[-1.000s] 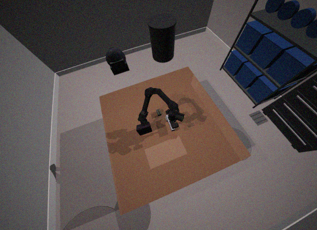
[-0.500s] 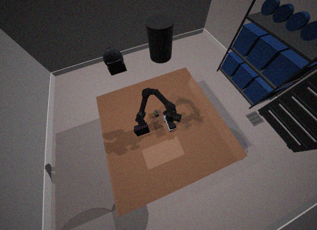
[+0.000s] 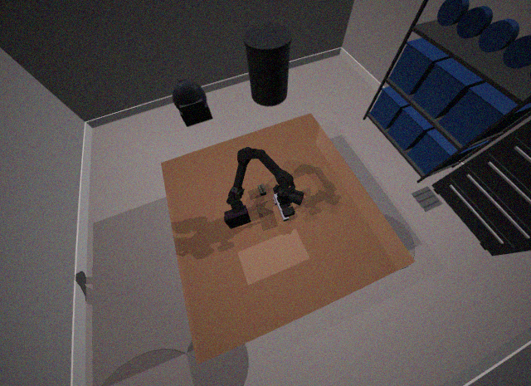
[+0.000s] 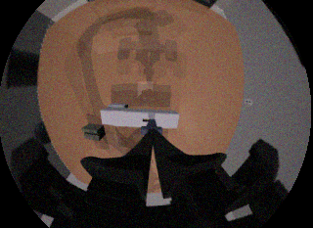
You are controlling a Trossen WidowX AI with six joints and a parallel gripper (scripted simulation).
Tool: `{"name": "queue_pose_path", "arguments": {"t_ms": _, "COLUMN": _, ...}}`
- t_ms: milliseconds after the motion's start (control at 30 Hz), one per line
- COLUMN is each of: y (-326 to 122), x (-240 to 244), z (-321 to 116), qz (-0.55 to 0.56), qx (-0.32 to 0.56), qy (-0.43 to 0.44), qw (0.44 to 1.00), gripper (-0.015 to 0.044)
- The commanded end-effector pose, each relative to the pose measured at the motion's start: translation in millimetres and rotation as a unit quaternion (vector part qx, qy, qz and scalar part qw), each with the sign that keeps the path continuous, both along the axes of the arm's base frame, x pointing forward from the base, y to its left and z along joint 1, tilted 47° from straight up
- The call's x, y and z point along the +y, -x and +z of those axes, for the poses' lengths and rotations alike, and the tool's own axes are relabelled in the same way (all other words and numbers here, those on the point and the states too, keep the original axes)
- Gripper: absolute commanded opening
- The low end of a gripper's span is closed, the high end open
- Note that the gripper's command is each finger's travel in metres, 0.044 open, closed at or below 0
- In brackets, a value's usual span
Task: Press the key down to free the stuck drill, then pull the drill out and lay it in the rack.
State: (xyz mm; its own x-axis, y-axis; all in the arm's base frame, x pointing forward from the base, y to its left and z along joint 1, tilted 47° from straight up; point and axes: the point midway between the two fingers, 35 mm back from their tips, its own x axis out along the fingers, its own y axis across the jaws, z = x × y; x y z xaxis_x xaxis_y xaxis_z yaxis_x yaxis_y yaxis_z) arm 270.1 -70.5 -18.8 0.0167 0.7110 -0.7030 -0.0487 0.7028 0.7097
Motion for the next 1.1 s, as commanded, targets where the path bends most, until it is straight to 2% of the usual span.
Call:
{"name": "queue_pose_path", "arguments": {"t_ms": 0, "y": 7.7, "x": 15.2, "z": -13.4, "qz": 0.015, "qx": 0.018, "qy": -0.007, "qw": 1.000, "gripper": 0.0000}}
{"name": "queue_pose_path", "arguments": {"t_ms": 733, "y": 8.6, "x": 23.7, "z": -20.5, "qz": 0.015, "qx": 0.018, "qy": -0.008, "qw": 1.000, "gripper": 0.0000}}
{"name": "queue_pose_path", "arguments": {"t_ms": 867, "y": 3.9, "x": 8.1, "z": -8.3, "qz": 0.015, "qx": 0.018, "qy": -0.006, "qw": 1.000, "gripper": 0.0105}}
{"name": "queue_pose_path", "arguments": {"t_ms": 1067, "y": -1.0, "x": -36.8, "z": 33.1, "qz": 0.015, "qx": 0.018, "qy": -0.006, "qw": 1.000, "gripper": 0.0263}}
